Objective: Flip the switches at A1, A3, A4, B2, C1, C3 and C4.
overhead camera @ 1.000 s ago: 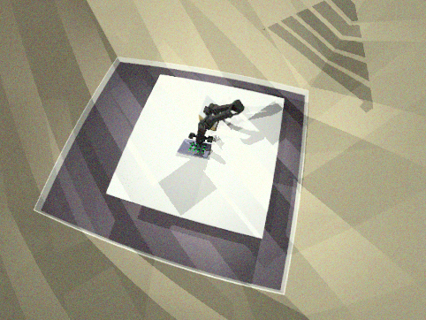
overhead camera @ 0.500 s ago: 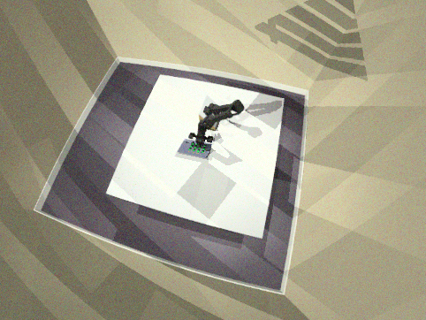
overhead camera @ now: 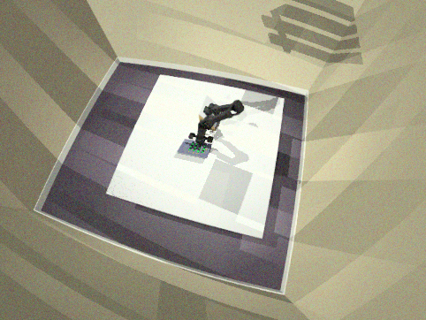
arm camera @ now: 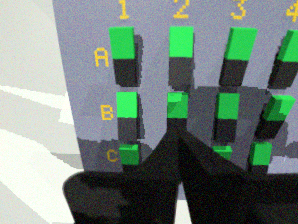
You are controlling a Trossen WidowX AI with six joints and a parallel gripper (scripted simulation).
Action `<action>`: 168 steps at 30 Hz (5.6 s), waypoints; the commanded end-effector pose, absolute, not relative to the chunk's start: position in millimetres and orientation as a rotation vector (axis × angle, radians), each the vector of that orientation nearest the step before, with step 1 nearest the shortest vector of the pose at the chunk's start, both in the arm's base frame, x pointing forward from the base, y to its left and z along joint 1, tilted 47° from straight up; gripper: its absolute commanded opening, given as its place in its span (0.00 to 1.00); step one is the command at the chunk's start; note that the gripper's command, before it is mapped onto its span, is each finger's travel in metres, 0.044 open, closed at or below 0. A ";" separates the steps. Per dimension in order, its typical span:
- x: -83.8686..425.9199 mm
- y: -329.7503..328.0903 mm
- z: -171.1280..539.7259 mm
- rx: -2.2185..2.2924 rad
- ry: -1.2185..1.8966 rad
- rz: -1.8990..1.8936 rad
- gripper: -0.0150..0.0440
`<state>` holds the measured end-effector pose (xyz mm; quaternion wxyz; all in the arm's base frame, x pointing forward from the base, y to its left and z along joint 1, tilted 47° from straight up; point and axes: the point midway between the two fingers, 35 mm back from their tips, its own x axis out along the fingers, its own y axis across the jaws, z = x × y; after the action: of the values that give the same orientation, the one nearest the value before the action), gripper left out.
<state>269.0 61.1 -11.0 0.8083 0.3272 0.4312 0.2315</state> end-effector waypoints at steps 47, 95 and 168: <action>240.1 19.9 21.8 0.694 0.952 0.498 0.25; 248.3 90.2 6.0 0.694 0.975 0.511 0.25; 251.1 94.1 2.7 0.694 0.975 0.511 0.25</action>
<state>251.0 94.2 4.3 0.7963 0.3219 0.4520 0.2406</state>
